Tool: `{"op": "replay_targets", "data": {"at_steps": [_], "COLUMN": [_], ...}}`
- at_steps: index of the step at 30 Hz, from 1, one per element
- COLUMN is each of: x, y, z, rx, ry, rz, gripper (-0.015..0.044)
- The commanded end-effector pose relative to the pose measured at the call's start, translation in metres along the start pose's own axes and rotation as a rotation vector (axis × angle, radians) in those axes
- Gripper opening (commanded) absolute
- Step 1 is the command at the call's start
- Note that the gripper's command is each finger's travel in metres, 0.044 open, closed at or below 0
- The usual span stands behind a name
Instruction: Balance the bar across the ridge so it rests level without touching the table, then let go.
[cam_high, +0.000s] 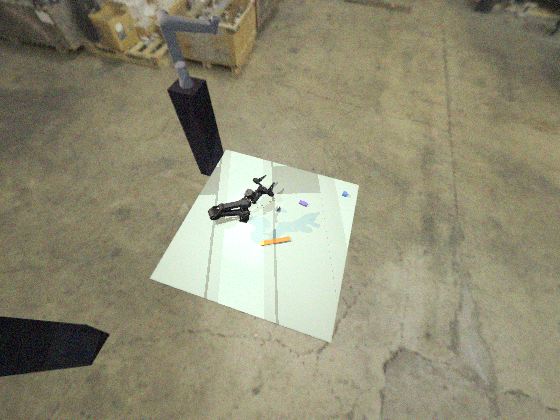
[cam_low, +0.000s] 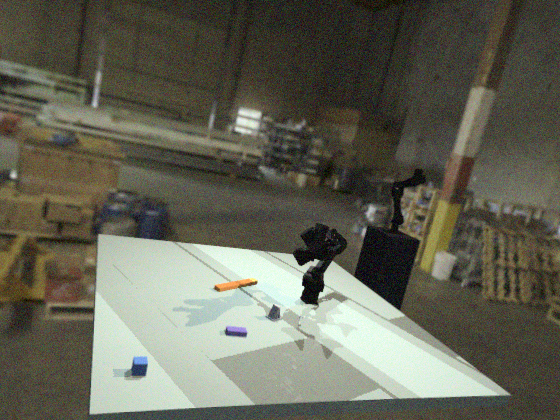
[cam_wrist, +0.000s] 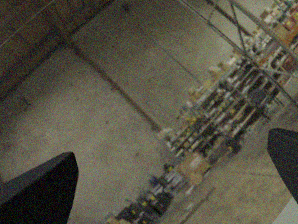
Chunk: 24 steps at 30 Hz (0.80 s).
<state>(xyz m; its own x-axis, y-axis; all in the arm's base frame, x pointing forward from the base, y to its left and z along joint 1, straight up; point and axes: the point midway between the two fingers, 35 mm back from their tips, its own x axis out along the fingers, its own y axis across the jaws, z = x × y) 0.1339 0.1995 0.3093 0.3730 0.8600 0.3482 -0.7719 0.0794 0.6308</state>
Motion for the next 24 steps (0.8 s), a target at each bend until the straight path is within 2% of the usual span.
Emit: {"op": "replay_targets", "data": {"at_steps": [1, 3, 4, 14, 24], "x": [0.0, 0.003, 0.005, 0.01, -0.004], "y": [-0.001, -0.009, -0.015, -0.076, -0.136], "z": [0.0, 0.003, 0.005, 0.028, 0.051], "rx": [-0.003, -0.028, -0.046, -0.214, -0.349], "ry": [0.0, 0.002, 0.004, 0.054, 0.162], "rz": [-0.005, -0.046, -0.077, -0.38, -0.67], "gripper": [0.0374, 0.0321, 0.0315, 0.0315, 0.0315]}}
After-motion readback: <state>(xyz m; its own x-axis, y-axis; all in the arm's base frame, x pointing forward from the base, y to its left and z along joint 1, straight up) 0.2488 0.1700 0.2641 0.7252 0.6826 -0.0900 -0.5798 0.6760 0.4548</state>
